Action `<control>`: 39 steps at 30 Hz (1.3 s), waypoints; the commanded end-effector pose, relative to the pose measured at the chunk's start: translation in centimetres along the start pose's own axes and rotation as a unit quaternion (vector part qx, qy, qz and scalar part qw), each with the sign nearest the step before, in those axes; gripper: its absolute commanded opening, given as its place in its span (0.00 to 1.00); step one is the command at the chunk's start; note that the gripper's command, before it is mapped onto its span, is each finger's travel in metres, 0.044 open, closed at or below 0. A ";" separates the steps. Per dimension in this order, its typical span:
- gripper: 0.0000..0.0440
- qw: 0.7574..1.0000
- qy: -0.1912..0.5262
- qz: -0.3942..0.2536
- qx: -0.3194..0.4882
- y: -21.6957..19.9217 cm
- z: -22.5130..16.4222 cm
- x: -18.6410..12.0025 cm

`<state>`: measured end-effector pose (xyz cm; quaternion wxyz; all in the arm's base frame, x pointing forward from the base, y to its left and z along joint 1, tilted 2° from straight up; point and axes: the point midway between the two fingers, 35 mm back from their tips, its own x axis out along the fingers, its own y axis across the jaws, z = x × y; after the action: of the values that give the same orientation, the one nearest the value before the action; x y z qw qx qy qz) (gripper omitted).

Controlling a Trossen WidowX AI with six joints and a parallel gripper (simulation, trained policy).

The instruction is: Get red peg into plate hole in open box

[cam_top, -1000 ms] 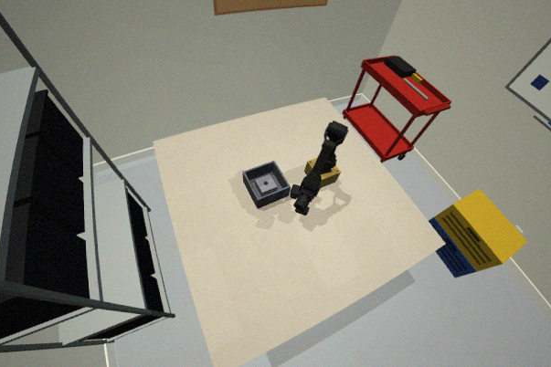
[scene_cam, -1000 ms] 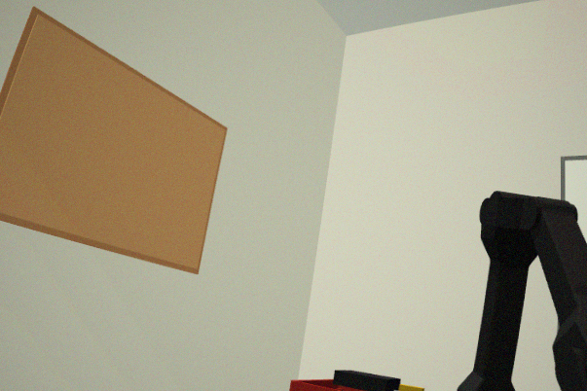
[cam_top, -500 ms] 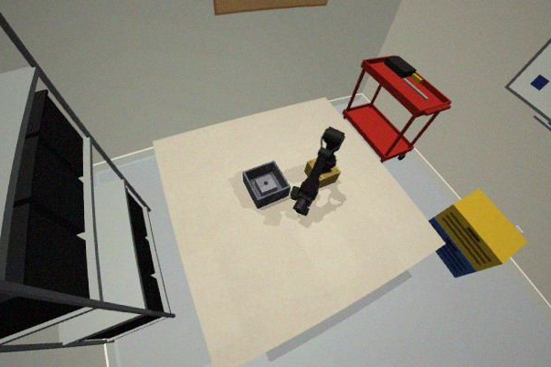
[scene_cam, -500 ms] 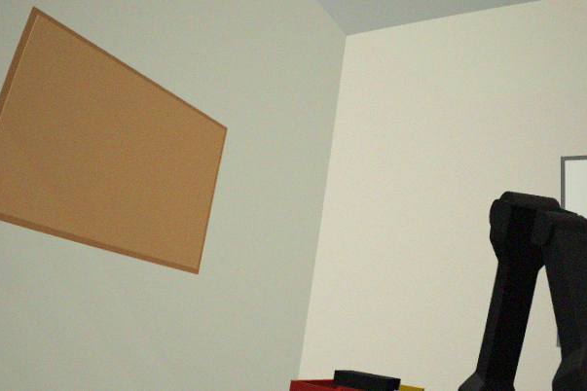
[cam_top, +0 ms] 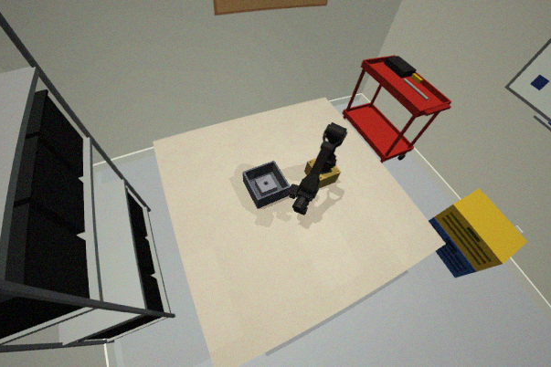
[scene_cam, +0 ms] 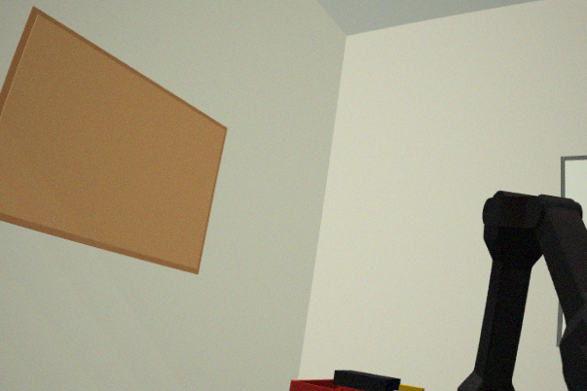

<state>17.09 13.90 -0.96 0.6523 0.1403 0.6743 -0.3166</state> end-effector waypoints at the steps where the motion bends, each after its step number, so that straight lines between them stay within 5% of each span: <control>1: 0.00 1.000 -0.010 0.008 0.001 0.3 0.7 -1.4; 19: 0.00 0.996 -0.052 0.032 0.065 0.3 5.9 -8.0; 39: 0.00 0.985 -0.071 0.050 0.150 -1.0 15.8 -8.8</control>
<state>29.04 6.23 8.53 0.6829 0.2443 0.5676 -0.3897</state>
